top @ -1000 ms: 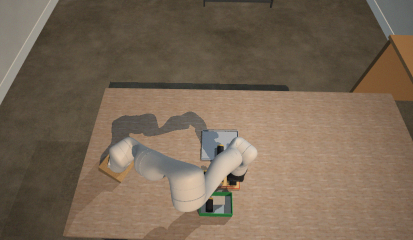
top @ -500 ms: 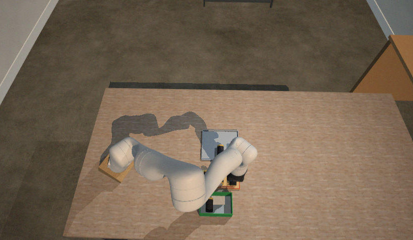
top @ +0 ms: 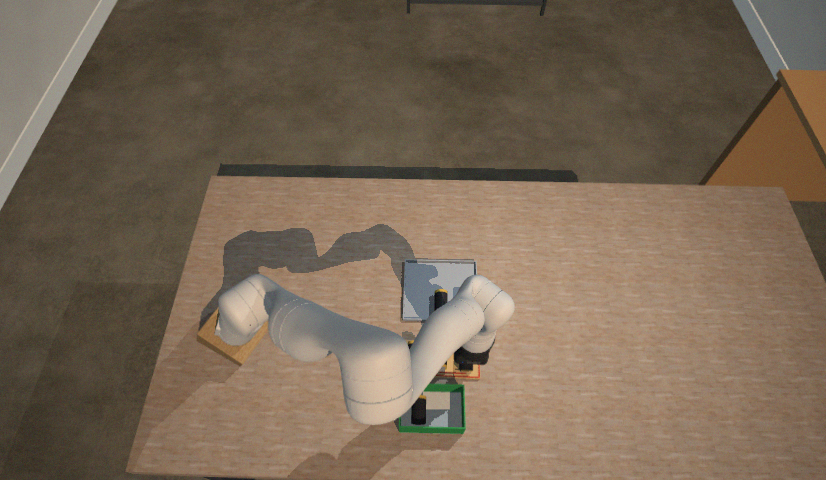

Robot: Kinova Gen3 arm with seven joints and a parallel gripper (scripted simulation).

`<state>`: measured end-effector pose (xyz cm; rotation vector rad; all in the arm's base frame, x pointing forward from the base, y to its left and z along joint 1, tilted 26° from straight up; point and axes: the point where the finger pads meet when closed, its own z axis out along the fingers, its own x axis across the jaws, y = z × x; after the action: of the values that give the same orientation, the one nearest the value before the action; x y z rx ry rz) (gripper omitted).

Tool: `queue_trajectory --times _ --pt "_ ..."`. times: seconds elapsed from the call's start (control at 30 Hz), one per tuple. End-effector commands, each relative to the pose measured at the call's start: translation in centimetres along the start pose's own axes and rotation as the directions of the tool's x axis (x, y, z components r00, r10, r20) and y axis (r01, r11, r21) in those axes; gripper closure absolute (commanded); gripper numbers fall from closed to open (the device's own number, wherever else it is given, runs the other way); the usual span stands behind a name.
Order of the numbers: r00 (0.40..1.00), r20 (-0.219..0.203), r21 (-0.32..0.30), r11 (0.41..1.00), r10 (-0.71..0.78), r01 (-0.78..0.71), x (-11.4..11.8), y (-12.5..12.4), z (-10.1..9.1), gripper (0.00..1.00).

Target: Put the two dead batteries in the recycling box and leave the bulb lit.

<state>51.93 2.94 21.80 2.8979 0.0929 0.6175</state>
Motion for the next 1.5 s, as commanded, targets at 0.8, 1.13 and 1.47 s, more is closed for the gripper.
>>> queue_trajectory --times 0.8,1.13,1.47 --pt "1.000 0.004 0.003 1.000 -0.002 0.002 -0.1 -0.2 4.1 0.10" --pt "1.000 0.004 0.003 1.000 -0.002 0.002 -0.1 -0.2 4.1 0.43" --pt "1.000 0.004 0.003 1.000 -0.002 0.002 -0.1 -0.2 4.1 0.43"
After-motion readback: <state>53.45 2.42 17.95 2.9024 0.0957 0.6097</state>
